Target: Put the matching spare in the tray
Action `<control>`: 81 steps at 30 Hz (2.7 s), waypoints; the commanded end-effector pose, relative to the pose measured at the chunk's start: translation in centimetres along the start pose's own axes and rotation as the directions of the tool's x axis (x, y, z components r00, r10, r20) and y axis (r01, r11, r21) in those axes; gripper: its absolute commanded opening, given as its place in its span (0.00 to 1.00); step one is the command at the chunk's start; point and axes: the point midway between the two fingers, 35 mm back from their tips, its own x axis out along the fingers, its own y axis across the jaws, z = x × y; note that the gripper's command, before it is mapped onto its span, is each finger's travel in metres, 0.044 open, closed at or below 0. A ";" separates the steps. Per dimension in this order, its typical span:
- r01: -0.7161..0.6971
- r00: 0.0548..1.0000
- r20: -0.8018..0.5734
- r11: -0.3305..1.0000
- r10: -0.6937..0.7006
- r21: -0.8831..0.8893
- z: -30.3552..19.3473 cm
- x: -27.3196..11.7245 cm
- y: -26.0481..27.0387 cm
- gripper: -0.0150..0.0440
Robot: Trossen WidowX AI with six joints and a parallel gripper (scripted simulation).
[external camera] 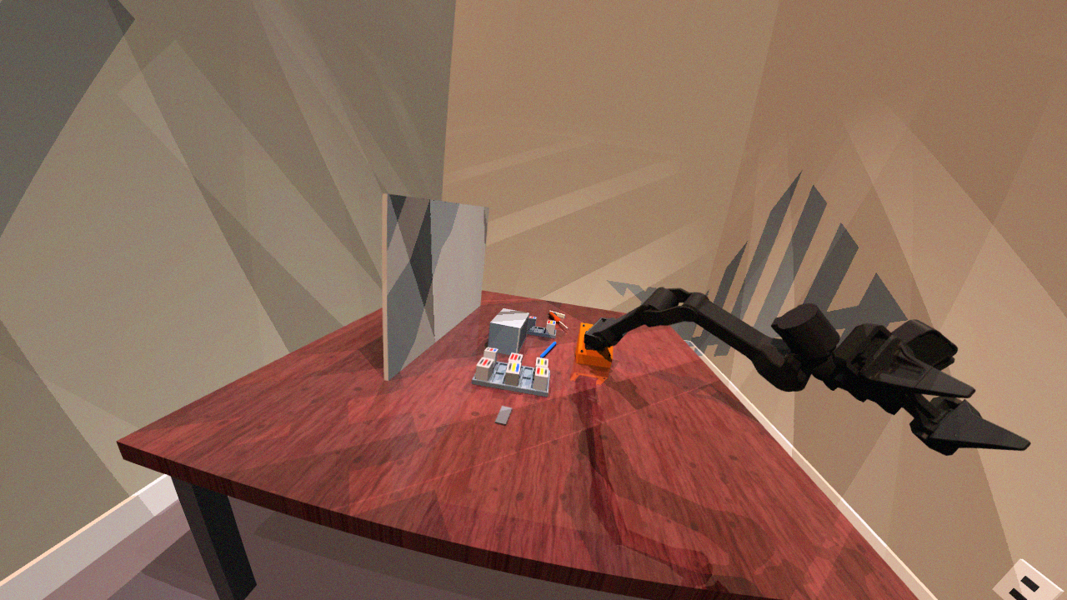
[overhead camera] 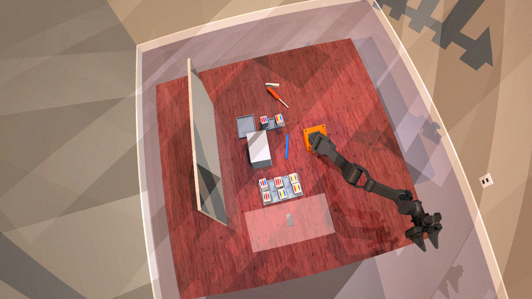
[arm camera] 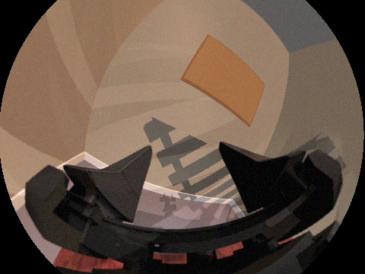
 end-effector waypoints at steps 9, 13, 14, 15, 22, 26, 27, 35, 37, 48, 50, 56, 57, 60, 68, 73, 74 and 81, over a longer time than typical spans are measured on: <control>-0.006 1.000 -0.001 1.000 0.006 -0.012 -0.6 0.3 0.1 1.00; -0.031 0.999 -0.010 0.998 0.031 -0.063 -3.3 1.4 0.4 1.00; -0.038 0.999 -0.014 0.996 0.037 -0.074 -4.0 1.7 0.4 1.00; -0.045 0.999 -0.019 0.996 0.043 -0.081 -4.7 2.0 0.3 1.00; -0.095 0.994 -0.073 0.988 0.087 -0.123 -10.4 3.8 -0.6 1.00; -0.123 0.987 -0.117 0.982 0.107 -0.140 -13.8 4.7 -1.6 1.00; -0.130 0.985 -0.129 0.981 0.112 -0.144 -14.7 4.8 -1.9 1.00; -0.175 0.960 -0.247 0.972 0.133 -0.156 -21.7 5.7 -5.1 1.00; -0.182 0.950 -0.281 0.971 0.134 -0.155 -23.5 5.8 -6.1 1.00; -0.121 0.873 -0.486 0.986 0.048 -0.119 -33.4 4.9 -14.1 1.00; -0.098 0.853 -0.522 0.989 0.025 -0.113 -35.1 4.5 -15.8 1.00; -0.015 0.781 -0.623 0.995 -0.053 -0.103 -39.6 2.7 -21.4 1.00; -0.005 0.768 -0.638 0.994 -0.065 -0.107 -40.3 2.3 -22.4 1.00; 0.008 0.721 -0.686 0.991 -0.096 -0.131 -42.6 1.0 -25.5 1.00; 0.043 0.561 -0.806 0.979 -0.187 -0.197 -48.0 -4.3 -34.8 1.00; 0.073 0.429 -0.872 0.971 -0.235 -0.226 -50.5 -8.8 -40.5 1.00; 0.081 0.401 -0.883 0.970 -0.244 -0.231 -50.9 -9.8 -41.6 1.00; 0.149 0.189 -0.945 0.959 -0.265 -0.240 -52.9 -17.1 -47.6 1.00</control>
